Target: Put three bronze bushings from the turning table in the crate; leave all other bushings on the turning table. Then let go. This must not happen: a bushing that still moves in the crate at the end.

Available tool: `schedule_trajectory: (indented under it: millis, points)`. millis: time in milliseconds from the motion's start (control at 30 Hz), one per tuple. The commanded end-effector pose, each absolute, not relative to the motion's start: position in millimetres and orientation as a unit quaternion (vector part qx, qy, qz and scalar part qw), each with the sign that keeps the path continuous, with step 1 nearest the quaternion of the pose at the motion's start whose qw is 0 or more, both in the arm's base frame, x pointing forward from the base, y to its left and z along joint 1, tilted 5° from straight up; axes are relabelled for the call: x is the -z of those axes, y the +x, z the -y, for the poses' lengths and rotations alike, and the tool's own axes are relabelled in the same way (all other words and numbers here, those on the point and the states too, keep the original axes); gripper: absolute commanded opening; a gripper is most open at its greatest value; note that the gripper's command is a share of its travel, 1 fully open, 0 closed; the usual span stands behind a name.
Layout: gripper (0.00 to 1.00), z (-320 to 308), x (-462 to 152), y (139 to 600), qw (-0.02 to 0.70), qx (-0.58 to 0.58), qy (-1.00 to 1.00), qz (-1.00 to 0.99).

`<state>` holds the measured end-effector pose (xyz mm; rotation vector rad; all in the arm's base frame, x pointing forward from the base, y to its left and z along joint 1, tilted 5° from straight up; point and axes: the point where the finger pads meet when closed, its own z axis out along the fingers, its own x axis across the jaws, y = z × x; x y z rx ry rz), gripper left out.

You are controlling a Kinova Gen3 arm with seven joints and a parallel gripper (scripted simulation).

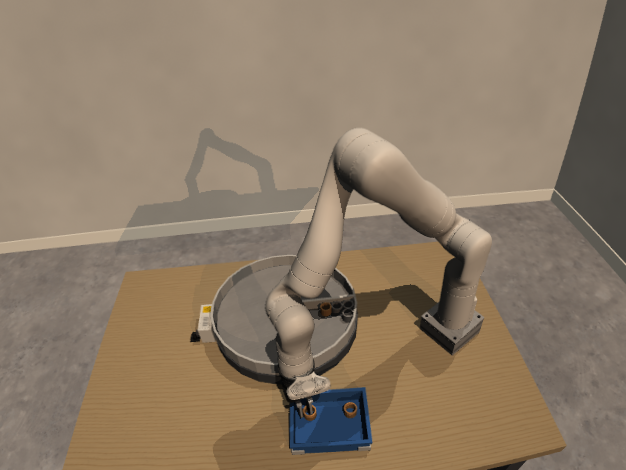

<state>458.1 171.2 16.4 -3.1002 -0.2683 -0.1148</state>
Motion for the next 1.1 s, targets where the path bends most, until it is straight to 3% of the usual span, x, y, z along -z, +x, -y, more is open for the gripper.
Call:
schedule_trajectory:
  millis: [0,1067]
  points:
    - [0.42,-171,-17,459,0.014,0.038,-0.995,0.086]
    - [0.42,-171,-29,458,0.014,0.038,-0.995,0.086]
